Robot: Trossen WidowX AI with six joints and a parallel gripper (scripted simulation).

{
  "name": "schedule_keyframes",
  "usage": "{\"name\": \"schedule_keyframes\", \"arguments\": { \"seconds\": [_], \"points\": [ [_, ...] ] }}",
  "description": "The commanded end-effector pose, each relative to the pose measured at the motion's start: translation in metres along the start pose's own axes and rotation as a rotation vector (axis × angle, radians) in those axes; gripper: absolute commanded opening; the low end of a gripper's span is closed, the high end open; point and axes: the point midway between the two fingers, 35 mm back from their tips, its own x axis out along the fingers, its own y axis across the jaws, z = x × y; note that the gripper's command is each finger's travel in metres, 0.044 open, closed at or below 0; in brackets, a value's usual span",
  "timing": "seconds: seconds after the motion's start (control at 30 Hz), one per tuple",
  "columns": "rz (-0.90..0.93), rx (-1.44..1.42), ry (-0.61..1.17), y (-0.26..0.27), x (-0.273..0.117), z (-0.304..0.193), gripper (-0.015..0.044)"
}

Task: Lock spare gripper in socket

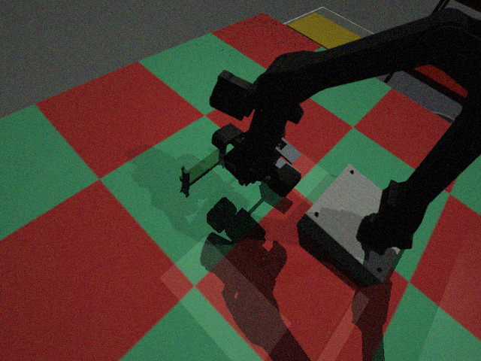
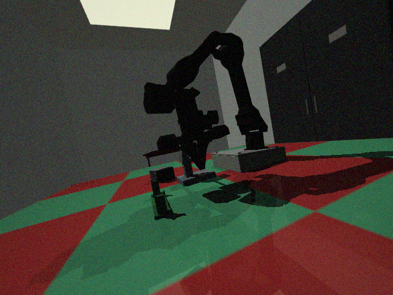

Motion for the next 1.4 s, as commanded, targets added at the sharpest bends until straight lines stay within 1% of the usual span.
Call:
{"name": "schedule_keyframes", "arguments": {
  "seconds": [0.0, 1.37],
  "points": [
    [-0.002, -0.004, -0.013, -0.002, -0.002, 0.004, 0.0000],
    [0.023, 0.001, -0.009, -0.003, -0.001, 0.031, 0.0000]
  ]
}}
